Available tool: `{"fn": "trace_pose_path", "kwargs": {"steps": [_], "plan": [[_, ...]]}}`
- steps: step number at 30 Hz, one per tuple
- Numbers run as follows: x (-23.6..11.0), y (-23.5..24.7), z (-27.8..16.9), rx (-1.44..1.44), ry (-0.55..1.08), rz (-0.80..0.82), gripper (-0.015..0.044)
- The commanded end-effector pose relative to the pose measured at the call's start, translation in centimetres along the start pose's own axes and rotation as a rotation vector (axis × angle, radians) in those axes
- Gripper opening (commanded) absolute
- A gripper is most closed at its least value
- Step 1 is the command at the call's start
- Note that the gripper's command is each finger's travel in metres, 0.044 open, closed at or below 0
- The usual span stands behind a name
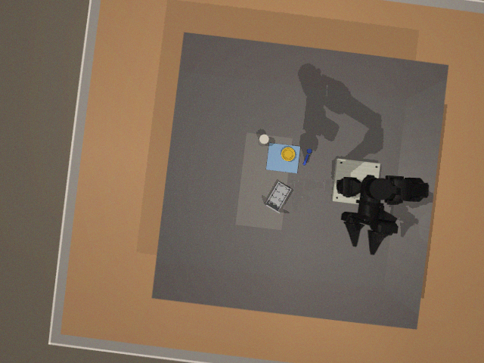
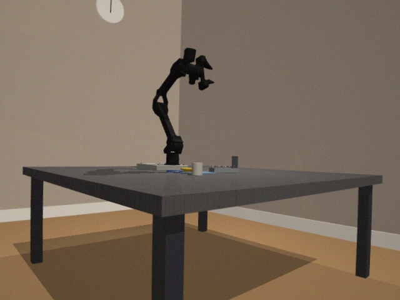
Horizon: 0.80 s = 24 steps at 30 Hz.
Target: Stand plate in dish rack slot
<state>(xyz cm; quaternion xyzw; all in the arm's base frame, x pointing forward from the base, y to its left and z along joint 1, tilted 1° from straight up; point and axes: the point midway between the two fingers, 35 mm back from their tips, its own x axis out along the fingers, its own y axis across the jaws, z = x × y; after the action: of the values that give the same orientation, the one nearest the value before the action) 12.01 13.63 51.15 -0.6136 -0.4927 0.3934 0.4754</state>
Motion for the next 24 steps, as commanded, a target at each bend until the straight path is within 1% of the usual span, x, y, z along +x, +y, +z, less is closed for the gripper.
{"fn": "trace_pose_path", "kwargs": {"steps": [1, 12, 24], "plan": [[0.0, 0.0, -0.1, 0.005, 0.003, 0.001, 0.0400], [-0.7, 3.2, -5.2, 0.294, 0.195, 0.076, 0.0400], [-2.7, 7.7, -10.3, 0.632, 0.424, 0.142, 0.0400]]}}
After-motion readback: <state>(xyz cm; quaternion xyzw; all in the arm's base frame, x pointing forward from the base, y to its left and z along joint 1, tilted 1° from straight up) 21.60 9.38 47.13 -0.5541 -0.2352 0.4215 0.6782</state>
